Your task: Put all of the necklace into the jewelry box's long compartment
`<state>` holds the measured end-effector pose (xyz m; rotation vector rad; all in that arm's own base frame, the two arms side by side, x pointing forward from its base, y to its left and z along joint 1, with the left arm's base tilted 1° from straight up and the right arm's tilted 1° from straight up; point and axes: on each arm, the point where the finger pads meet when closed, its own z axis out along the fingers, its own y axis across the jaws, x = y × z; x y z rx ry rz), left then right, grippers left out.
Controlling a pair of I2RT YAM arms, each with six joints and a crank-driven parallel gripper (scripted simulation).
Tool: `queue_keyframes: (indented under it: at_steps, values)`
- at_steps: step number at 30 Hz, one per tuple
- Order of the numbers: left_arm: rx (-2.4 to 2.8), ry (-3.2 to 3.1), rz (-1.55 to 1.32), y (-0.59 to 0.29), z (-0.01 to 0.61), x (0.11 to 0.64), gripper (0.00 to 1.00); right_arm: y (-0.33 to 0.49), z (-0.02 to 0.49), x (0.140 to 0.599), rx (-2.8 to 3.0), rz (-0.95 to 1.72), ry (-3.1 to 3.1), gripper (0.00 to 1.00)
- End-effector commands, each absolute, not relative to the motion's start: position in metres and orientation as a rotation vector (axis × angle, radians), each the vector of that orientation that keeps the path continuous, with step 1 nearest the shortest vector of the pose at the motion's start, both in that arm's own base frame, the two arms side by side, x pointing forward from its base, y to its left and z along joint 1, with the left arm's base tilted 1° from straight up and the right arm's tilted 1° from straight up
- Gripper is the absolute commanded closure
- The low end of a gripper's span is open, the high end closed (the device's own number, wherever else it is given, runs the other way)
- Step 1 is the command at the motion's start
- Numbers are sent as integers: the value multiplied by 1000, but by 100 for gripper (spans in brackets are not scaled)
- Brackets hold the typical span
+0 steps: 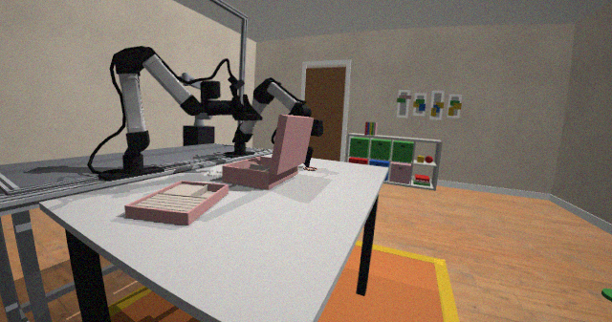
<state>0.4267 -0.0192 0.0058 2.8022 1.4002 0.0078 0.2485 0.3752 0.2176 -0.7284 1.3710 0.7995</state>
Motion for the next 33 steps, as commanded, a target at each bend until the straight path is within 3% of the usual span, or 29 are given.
queue_keyframes:
  at_steps: [1,33]
  values:
    - [2799,1395,23,-17,2,430,100,374,225,250,-713,803,1351,0]
    - [2787,1388,55,-18,108,429,100,374,225,250,-713,803,1351,0]
